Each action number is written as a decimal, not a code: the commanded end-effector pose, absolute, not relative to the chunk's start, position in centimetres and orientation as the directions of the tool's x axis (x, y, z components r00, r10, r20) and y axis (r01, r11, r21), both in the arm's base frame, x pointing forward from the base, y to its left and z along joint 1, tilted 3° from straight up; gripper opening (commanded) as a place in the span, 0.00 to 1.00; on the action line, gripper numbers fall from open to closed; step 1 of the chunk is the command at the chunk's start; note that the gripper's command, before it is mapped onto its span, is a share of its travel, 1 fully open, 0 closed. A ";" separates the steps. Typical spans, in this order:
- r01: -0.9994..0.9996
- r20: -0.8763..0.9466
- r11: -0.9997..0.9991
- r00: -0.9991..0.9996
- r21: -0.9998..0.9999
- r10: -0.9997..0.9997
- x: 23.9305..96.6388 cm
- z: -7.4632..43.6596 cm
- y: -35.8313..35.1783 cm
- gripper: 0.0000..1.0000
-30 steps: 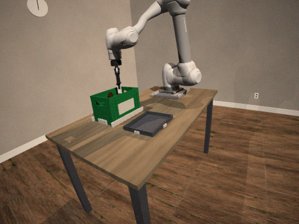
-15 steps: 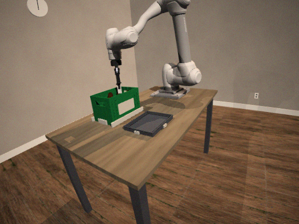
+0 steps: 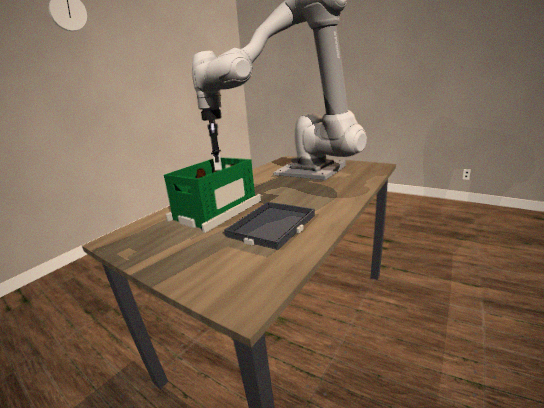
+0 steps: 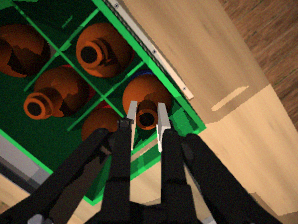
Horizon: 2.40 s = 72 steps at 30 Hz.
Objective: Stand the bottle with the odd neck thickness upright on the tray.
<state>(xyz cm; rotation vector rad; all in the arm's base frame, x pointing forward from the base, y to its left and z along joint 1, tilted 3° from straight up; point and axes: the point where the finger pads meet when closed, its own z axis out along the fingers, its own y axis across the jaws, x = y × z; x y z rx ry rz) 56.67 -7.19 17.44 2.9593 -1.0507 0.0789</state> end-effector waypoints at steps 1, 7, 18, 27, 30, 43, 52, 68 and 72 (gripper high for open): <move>-0.630 0.047 -0.776 0.775 -0.017 -0.630 56.7 17.4 -7.2 0.00; -0.630 0.047 -0.776 0.775 -0.017 -0.630 56.7 17.4 -7.2 0.00; -0.630 0.047 -0.776 0.775 -0.017 -0.630 56.7 17.4 -7.2 0.00; -0.630 0.047 -0.776 0.775 -0.017 -0.630 56.7 17.5 -7.2 0.00; -0.630 0.047 -0.776 0.775 -0.017 -0.630 56.7 17.5 -7.2 0.00; -0.630 0.047 -0.776 0.775 -0.017 -0.630 56.7 18.2 -7.1 0.00; -0.630 0.047 -0.776 0.775 -0.017 -0.630 56.7 19.0 -7.1 0.00; -0.630 0.047 -0.776 0.775 -0.017 -0.630 56.7 20.6 -7.0 0.00; -0.630 0.047 -0.776 0.775 -0.017 -0.630 56.7 21.0 -7.0 0.00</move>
